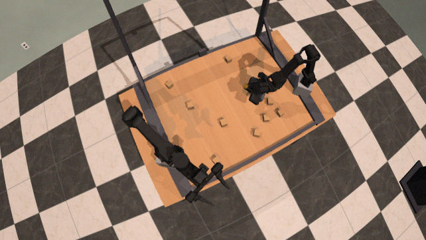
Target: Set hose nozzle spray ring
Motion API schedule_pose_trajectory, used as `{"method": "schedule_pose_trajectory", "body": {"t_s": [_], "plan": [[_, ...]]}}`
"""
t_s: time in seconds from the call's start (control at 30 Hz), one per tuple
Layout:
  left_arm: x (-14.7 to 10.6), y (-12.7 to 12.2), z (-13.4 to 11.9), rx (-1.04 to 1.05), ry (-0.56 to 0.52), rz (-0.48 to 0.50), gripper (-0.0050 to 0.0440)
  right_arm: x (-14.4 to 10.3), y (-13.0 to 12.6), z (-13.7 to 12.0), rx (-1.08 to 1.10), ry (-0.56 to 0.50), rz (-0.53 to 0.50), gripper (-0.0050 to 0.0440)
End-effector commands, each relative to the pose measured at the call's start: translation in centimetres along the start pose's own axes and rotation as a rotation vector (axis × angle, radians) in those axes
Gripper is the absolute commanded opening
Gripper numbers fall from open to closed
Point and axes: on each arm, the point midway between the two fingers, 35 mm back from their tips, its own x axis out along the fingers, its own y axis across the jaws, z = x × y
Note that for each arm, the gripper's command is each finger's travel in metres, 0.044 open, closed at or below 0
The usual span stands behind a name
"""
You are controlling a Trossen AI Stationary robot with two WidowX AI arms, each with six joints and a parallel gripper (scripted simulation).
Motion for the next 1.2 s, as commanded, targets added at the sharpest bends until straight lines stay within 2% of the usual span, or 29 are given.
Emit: {"method": "schedule_pose_trajectory", "body": {"t_s": [0.0, 0.37, 0.47, 0.5, 0.57, 1.17], "plan": [[-1.3, 0.2, 0.0, 0.009, -0.084, 0.014, 0.017, -0.1, 0.1, 0.7, 0.0, -0.018, 0.003, 0.0406], [-2.5, 0.1, -1.0, 0.012, -0.224, 0.012, 0.017, -0.1, 0.1, 0.7, 0.0, -0.018, 0.003, 0.0406], [-2.3, 0.2, -0.7, 0.013, -0.202, 0.015, 0.017, -0.1, 0.1, 0.7, 0.0, -0.018, 0.003, 0.0406], [-2.7, 0.1, -1.2, 0.014, -0.248, 0.011, 0.017, -0.1, 0.1, 0.7, 0.0, -0.018, 0.003, 0.0406], [-2.4, 0.2, -1.0, 0.013, -0.218, 0.014, 0.017, -0.1, 0.1, 0.7, 0.0, -0.018, 0.003, 0.0406], [-2.2, 0.1, -1.2, 0.013, -0.218, 0.014, 0.017, -0.1, 0.1, 0.7, 0.0, -0.018, 0.003, 0.0406]]}}
